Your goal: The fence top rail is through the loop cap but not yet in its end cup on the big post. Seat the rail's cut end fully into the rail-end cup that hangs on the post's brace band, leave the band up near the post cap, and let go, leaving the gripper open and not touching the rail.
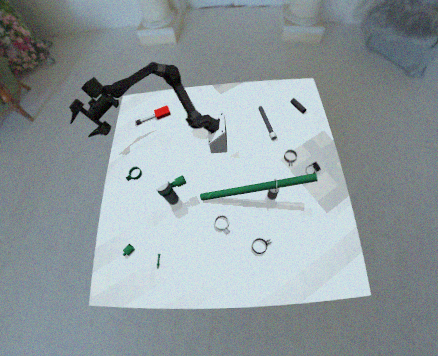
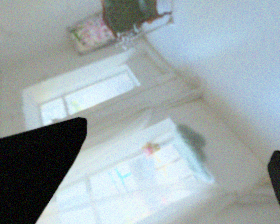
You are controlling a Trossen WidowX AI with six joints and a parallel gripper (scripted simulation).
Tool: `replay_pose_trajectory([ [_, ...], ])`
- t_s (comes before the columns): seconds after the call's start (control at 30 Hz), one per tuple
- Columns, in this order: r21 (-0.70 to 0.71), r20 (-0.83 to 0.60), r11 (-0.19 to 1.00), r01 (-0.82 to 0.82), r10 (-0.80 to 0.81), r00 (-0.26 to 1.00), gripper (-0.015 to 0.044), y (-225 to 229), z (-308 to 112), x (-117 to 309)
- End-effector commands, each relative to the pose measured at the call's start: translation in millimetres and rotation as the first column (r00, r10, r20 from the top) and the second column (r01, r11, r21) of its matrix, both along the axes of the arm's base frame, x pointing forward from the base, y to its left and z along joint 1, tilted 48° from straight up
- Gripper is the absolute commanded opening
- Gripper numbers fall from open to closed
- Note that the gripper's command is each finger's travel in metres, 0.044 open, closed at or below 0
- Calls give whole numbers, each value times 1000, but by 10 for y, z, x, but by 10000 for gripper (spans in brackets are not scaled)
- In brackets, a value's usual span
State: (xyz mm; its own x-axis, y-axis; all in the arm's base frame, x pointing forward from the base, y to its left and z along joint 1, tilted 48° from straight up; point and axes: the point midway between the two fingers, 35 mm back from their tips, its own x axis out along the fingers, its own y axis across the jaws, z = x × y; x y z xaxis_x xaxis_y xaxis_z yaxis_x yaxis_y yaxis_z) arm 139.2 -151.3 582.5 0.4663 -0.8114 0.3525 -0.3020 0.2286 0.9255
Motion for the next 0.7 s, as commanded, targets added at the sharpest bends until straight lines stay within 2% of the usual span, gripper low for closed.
replay_pose_trajectory([
  [0.0,29,-239,998,-50,56,969,440,-24,-418,634],
  [0.27,17,-607,983,-183,156,779,440,267,-1157,1527],
  [0.5,0,-850,945,-327,172,497,440,772,-1898,2075],
  [0.67,-11,-951,905,-426,123,285,440,1146,-2387,2290],
])
